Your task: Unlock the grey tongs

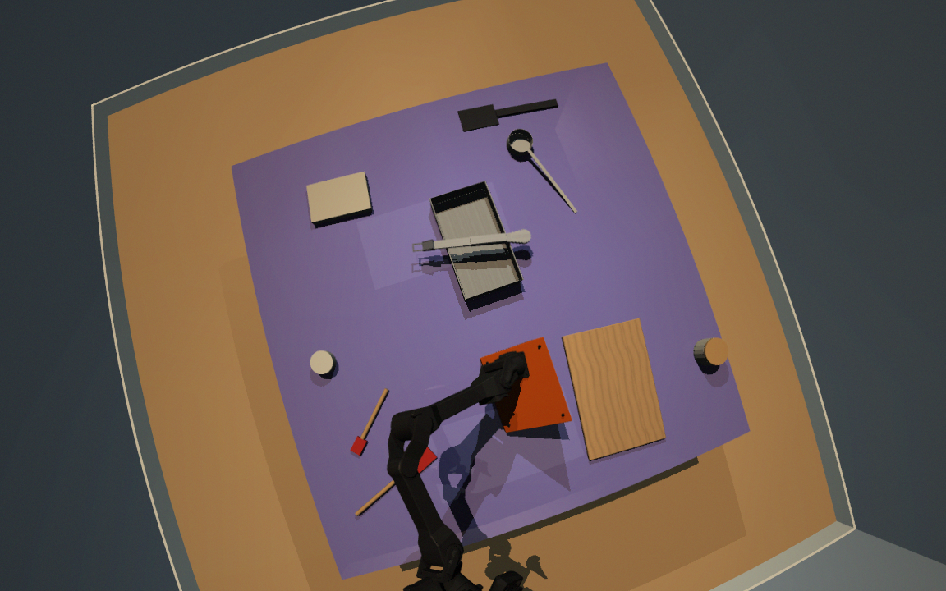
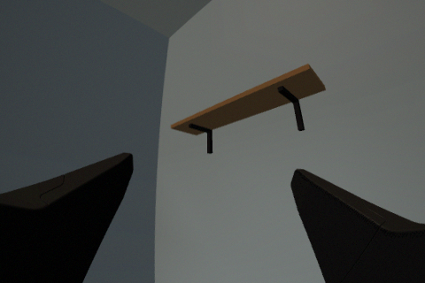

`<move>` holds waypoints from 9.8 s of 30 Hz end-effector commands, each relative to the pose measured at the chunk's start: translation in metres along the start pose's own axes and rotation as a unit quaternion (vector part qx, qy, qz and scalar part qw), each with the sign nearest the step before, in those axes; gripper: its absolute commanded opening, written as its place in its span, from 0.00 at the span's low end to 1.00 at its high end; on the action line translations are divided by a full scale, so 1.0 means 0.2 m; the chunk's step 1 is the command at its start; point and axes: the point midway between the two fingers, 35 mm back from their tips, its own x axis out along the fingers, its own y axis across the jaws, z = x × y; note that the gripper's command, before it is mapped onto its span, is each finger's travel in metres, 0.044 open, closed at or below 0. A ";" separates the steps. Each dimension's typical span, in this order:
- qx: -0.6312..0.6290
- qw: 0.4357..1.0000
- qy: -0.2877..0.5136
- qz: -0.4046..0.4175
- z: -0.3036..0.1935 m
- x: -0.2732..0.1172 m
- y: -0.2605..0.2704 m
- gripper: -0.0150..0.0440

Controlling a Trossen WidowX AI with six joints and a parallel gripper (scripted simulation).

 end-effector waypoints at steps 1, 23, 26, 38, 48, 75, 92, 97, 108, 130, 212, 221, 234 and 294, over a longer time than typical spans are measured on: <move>0.000 1.000 -0.001 0.003 0.00 0.01 0.01 0.89; -0.014 0.942 -0.052 0.331 0.06 0.52 1.57 0.69; -0.020 0.928 -0.064 0.367 0.07 0.49 1.75 0.69; -0.074 0.824 -0.115 0.549 0.17 0.16 2.67 0.69; -0.123 0.692 -0.172 0.690 0.20 -0.44 3.27 0.69; -0.265 0.136 -0.386 0.873 -0.29 -2.52 3.42 0.69; -0.277 0.036 -0.418 0.865 -0.45 -2.74 3.25 0.69; -0.277 0.036 -0.418 0.864 -0.46 -2.74 3.25 0.69; -0.278 0.035 -0.418 0.864 -0.49 -2.81 3.29 0.69; -0.278 0.035 -0.419 0.864 -0.57 -2.97 3.34 0.69; -0.279 0.033 -0.415 0.865 -0.33 -2.82 3.39 0.00; -0.307 0.002 -0.377 0.874 -0.34 -2.83 3.41 0.00; -0.347 -0.050 -0.316 0.881 -0.35 -2.84 3.42 0.00; -0.413 0.128 0.278 0.858 -0.48 -2.48 3.67 0.00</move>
